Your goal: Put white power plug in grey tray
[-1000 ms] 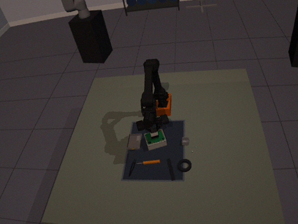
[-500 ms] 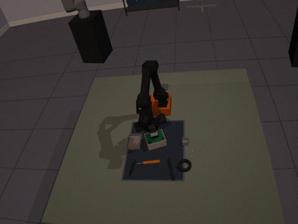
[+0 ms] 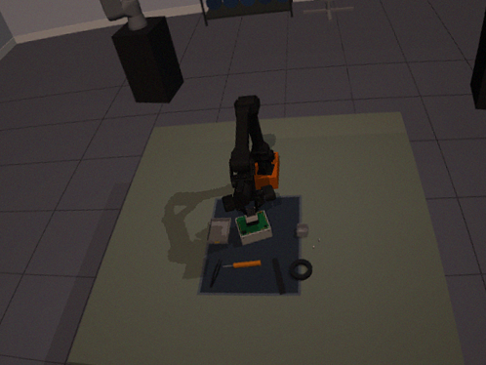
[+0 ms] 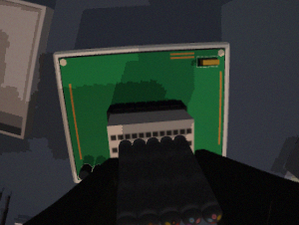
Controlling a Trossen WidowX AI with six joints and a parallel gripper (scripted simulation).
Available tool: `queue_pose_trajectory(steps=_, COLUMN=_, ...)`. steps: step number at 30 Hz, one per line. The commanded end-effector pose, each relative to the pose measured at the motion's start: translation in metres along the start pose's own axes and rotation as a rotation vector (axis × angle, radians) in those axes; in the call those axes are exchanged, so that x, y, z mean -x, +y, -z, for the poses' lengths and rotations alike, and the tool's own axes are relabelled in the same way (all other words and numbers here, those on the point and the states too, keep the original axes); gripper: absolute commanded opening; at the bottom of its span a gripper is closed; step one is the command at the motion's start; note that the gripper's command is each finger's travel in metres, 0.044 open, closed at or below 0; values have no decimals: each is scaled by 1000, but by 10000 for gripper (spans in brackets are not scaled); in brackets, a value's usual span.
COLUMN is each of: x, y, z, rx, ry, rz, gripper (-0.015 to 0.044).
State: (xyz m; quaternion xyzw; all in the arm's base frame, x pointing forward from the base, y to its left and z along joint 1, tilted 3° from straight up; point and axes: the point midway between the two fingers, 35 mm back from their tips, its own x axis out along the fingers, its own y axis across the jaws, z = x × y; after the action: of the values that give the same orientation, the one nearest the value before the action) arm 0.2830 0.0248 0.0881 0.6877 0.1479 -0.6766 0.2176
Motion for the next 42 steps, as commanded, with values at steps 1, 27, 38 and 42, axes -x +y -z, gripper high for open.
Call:
queue_pose_trajectory(steps=1, x=9, y=7, z=-1, rx=3, ry=12, rz=87, gripper=0)
queue_pose_trajectory(steps=27, x=14, y=-2, z=-1, rx=3, ry=12, rz=-19, gripper=0)
queue_pose_trajectory(steps=38, x=16, y=16, z=-1, rx=4, ry=11, rz=182, gripper=0)
queue_pose_trajectory(steps=42, x=17, y=10, z=-1, rx=3, ry=11, rz=115, gripper=0)
